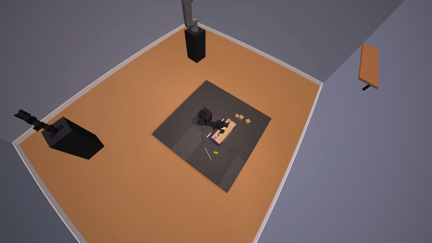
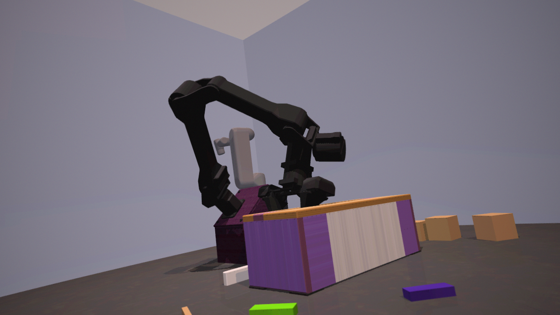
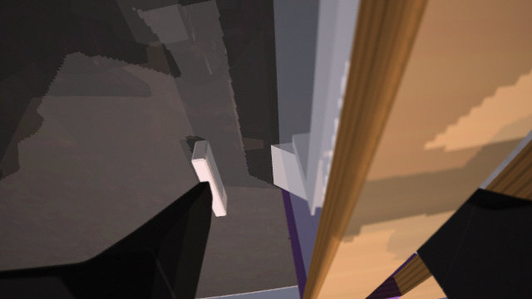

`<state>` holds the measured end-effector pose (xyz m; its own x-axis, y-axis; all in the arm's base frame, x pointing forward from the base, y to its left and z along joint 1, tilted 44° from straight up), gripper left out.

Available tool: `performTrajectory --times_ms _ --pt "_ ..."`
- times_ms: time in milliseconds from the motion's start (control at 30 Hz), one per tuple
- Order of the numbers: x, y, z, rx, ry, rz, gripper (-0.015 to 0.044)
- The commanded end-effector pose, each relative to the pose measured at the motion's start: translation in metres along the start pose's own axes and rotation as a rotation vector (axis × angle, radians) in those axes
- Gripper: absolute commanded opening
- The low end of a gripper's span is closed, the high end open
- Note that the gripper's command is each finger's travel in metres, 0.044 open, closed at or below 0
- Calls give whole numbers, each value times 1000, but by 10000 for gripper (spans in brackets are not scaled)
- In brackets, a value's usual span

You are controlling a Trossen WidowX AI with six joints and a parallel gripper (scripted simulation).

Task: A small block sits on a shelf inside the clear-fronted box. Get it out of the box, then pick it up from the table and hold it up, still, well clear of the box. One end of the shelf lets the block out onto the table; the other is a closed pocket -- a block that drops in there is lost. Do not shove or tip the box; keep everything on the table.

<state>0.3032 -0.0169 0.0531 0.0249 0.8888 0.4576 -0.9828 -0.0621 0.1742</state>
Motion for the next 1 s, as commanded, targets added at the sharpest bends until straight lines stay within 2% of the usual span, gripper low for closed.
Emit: performTrajectory --times_ms 0,967 --pt "-1 0 3 -4 0 0 400" --pt "-19 10 55 -4 3 -1 400"
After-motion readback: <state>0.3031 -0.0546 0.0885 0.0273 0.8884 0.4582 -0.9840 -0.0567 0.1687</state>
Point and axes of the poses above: the point midway between the two fingers, 35 mm back from their tips, its own x axis back along the fingers, its own y axis across the jaws, z = x × y, the point moved 6 cm from there along x, back along the fingers, and after that the axes turned 11 degrees about x, right-handed, at the moved point
